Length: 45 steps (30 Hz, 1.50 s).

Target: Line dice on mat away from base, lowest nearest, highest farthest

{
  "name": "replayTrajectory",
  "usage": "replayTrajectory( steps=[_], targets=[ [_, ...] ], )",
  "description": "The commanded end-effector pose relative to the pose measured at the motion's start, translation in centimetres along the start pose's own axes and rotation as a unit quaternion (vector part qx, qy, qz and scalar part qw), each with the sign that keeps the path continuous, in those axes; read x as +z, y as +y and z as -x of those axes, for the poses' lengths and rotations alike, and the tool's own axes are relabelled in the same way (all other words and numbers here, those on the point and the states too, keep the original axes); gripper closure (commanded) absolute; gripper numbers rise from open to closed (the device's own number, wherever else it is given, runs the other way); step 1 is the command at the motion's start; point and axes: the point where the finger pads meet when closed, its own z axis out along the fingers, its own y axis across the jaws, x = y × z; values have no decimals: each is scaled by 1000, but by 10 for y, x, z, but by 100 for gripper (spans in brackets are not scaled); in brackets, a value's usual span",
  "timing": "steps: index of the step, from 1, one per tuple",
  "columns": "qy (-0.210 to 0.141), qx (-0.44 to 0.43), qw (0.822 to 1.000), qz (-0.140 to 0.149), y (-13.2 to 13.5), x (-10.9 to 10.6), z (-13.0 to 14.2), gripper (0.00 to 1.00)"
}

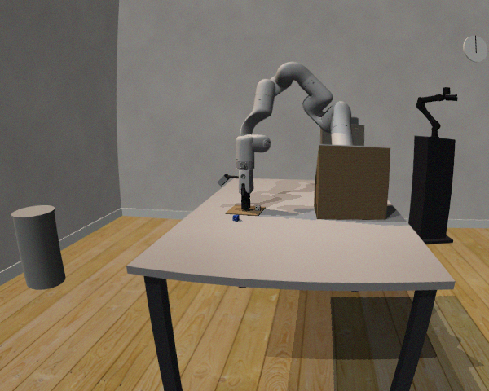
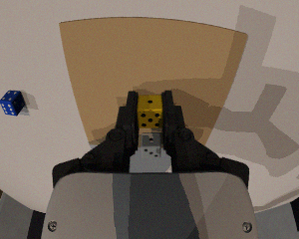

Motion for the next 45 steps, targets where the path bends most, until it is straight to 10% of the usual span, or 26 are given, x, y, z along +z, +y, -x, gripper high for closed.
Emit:
replayTrajectory(
  steps=[1,45],
  targets=[
    [2,0,1000,-1,-1,-1,-1,85],
    [2,0,1000,-1,-1,3,-1,85]
  ],
)
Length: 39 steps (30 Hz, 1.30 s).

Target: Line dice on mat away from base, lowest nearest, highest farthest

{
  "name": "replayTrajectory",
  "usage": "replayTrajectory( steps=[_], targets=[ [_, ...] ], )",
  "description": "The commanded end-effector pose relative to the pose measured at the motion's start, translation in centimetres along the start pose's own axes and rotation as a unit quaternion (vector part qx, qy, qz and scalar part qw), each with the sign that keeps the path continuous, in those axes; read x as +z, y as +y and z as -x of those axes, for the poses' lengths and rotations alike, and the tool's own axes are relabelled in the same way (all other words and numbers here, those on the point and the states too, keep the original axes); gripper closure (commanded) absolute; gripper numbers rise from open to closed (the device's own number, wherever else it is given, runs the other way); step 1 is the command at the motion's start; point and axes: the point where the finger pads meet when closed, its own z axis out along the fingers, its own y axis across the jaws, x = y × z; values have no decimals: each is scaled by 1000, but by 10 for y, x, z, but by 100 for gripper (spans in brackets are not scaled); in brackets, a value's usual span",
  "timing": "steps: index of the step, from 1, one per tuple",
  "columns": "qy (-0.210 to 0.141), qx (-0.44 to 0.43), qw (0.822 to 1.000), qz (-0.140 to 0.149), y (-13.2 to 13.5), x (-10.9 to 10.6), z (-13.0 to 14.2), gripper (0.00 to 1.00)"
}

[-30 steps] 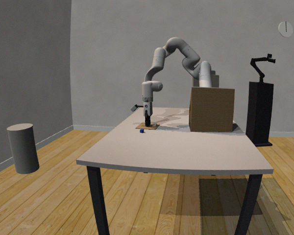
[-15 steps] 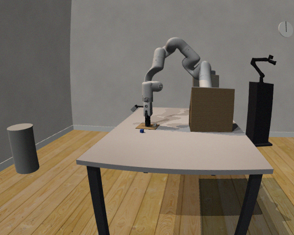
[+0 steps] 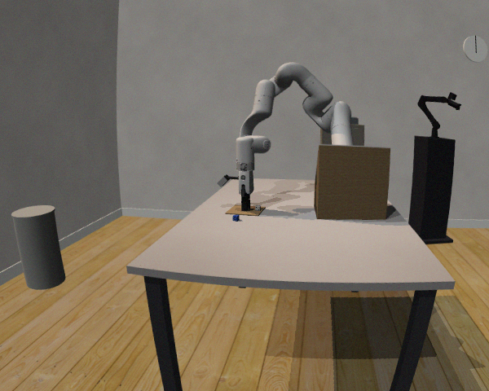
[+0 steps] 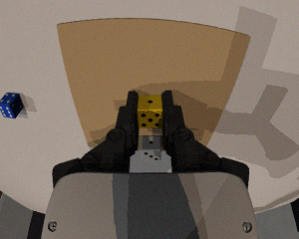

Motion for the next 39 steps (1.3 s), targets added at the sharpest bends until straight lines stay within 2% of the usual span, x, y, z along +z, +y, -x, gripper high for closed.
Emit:
replayTrajectory(
  steps=[1,34,35,37,38,39],
  targets=[
    [2,0,1000,-1,-1,-1,-1,85],
    [2,0,1000,-1,-1,-1,-1,85],
    [2,0,1000,-1,-1,-1,-1,81],
    [2,0,1000,-1,-1,-1,-1,81],
    [2,0,1000,-1,-1,-1,-1,77],
    [2,0,1000,-1,-1,-1,-1,77]
  ],
)
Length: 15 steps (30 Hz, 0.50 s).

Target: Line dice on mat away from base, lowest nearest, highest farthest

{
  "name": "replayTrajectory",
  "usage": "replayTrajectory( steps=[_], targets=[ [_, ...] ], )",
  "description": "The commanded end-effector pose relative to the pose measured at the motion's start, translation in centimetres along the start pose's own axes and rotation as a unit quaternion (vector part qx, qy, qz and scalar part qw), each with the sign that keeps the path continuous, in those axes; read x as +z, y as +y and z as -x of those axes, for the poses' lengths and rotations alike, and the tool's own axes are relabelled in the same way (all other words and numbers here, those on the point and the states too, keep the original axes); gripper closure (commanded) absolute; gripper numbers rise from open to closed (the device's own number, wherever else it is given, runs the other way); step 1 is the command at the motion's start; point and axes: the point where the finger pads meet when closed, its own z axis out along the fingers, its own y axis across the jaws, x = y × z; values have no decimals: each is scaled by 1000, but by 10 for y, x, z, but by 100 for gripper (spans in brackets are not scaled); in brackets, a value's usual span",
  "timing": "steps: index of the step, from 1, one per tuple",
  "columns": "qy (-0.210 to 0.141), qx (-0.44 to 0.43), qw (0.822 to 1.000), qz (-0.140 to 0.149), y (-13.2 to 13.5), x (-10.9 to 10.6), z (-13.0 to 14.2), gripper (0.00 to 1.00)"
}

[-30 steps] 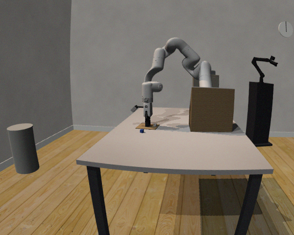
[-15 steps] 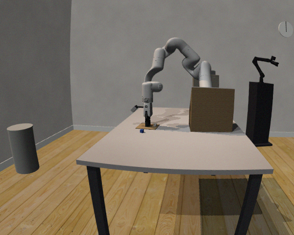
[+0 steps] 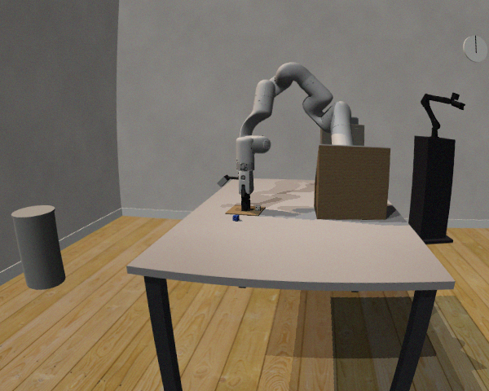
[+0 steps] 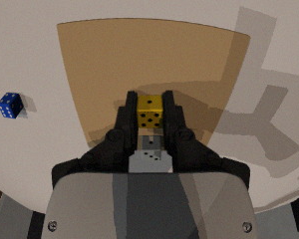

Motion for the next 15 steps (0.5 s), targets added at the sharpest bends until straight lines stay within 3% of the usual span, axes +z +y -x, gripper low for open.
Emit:
replayTrajectory(
  steps=[1,10,15],
  targets=[
    [2,0,1000,-1,-1,-1,-1,77],
    [2,0,1000,-1,-1,-1,-1,64],
    [2,0,1000,-1,-1,-1,-1,64]
  ],
)
